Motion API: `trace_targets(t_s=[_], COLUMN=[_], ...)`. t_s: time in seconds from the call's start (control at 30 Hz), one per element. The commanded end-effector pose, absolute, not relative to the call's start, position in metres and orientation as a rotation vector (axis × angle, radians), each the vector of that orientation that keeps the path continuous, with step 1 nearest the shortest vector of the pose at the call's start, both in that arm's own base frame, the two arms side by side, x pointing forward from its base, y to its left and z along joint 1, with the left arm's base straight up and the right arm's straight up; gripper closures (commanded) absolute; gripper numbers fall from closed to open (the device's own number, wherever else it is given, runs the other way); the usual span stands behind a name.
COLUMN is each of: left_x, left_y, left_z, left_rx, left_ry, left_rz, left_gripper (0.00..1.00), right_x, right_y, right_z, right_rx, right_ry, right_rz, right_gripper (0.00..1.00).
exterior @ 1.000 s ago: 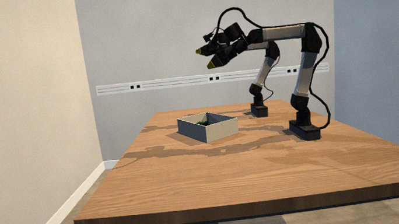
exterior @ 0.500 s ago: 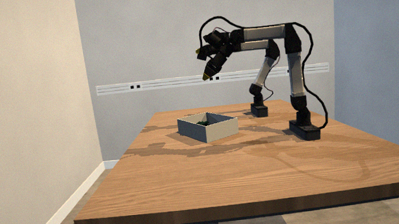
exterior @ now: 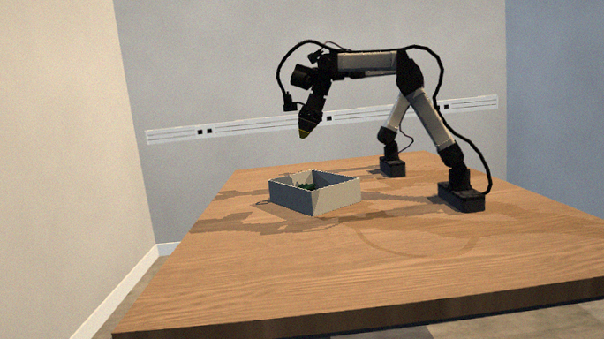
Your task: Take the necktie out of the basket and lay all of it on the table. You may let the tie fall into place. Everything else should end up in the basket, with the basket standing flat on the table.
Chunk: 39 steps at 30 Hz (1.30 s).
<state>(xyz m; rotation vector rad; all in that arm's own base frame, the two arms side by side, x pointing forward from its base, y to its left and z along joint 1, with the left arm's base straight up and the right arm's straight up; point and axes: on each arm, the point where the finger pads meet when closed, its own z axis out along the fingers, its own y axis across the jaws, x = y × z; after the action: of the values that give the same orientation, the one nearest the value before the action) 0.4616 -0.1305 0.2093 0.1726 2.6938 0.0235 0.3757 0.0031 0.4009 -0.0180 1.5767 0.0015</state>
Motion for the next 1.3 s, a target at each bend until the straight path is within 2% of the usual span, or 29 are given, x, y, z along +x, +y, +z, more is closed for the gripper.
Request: trace_targets(t_s=[0.0, 0.67, 1.27], left_x=[0.455, 0.472, 0.475], left_y=[-0.138, -0.173, -0.178], left_z=[0.207, 0.161, 0.154], left_rx=[0.172, 0.229, 0.238], left_ry=[2.805, 3.100, 3.146], left_rz=[0.008, 0.002, 0.002], left_gripper=[0.17, 0.22, 0.24], right_x=[0.376, 0.376, 0.376], right_y=[0.003, 0.003, 0.003], right_z=[0.403, 0.402, 0.402], right_rx=[-0.018, -0.018, -0.018], right_ry=[1.570, 1.571, 1.572], right_rz=[0.002, 0.002, 0.002], right_gripper=[0.00, 0.00, 0.00])
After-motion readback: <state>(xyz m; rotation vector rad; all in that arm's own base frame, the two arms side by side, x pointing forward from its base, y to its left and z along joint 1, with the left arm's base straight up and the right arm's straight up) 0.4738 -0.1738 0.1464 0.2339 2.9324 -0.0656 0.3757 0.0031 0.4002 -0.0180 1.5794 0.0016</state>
